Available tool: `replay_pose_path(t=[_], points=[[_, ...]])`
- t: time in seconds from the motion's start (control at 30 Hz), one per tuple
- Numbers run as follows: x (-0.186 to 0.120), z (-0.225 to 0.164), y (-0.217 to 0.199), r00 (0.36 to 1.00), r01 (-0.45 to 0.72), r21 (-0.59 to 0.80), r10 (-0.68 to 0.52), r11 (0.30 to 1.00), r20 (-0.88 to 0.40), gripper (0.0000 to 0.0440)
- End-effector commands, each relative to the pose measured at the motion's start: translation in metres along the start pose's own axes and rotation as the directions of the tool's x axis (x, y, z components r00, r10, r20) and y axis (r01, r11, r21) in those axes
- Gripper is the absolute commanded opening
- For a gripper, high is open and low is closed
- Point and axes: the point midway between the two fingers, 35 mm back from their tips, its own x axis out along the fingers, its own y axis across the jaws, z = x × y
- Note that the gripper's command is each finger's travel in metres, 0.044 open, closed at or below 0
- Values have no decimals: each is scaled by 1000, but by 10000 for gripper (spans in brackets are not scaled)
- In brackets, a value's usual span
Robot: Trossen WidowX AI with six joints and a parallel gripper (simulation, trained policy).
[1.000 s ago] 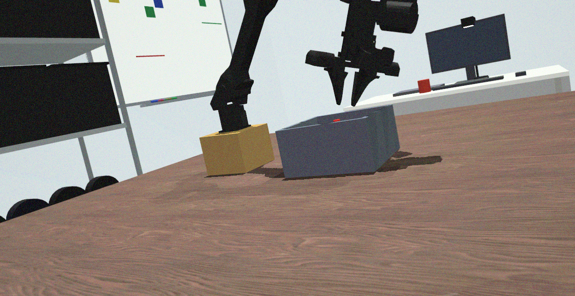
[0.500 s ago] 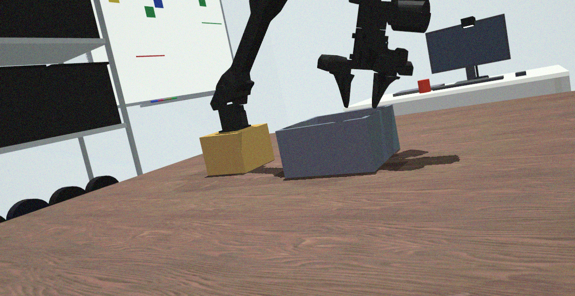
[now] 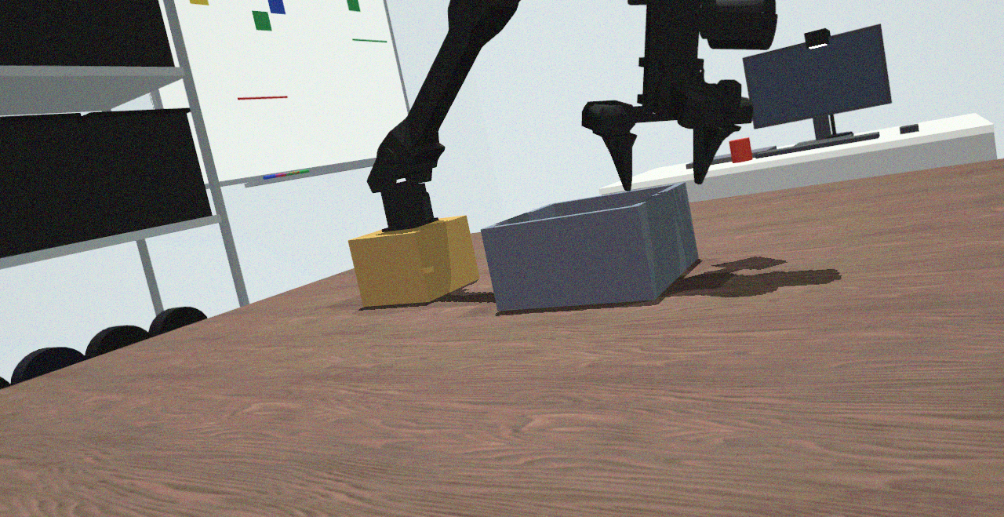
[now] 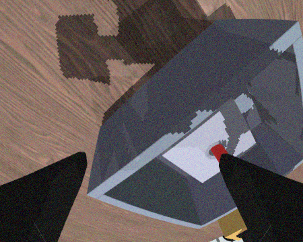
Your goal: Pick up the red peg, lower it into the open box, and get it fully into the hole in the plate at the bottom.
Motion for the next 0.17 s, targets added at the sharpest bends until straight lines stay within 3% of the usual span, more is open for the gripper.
replay_pose_path(t=[0.0, 0.13], points=[[-1, 3, 11, 999, -32, 0, 32, 999, 4, 440], [0, 5, 18, 999, -48, -6, 48, 999, 5, 440]])
